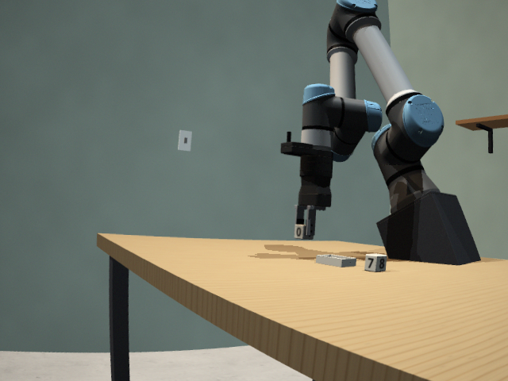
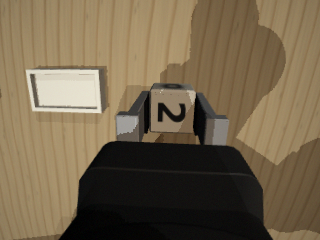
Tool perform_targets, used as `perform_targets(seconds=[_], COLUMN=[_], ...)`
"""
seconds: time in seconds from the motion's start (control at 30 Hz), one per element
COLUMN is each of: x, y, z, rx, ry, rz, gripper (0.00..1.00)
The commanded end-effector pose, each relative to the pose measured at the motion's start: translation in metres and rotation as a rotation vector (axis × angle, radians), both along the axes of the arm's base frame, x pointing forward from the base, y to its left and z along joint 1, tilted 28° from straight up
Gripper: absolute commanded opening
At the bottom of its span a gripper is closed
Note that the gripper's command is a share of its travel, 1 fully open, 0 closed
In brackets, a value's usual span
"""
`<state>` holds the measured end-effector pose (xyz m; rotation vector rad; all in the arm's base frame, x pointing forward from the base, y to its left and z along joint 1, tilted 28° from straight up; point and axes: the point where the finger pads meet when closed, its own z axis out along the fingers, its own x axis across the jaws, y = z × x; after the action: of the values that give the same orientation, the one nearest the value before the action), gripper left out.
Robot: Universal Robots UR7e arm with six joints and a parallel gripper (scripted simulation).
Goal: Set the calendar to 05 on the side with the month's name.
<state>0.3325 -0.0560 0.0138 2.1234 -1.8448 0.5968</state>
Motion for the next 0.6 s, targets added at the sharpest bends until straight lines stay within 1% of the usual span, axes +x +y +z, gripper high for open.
perform_targets(seconds=[0.0, 0.03, 0.4, 0.57], x=[-0.002, -0.002, -0.005, -0.006], y=[0.006, 0.006, 0.019, 0.022], z=[0.012, 0.012, 0.036, 0.042], rx=[0.000, 0.000, 0.000, 0.000], ry=[-0.001, -0.001, -0.001, -0.001], rz=[0.000, 0.000, 0.000, 0.000], gripper=[0.60, 0.60, 0.60, 0.60])
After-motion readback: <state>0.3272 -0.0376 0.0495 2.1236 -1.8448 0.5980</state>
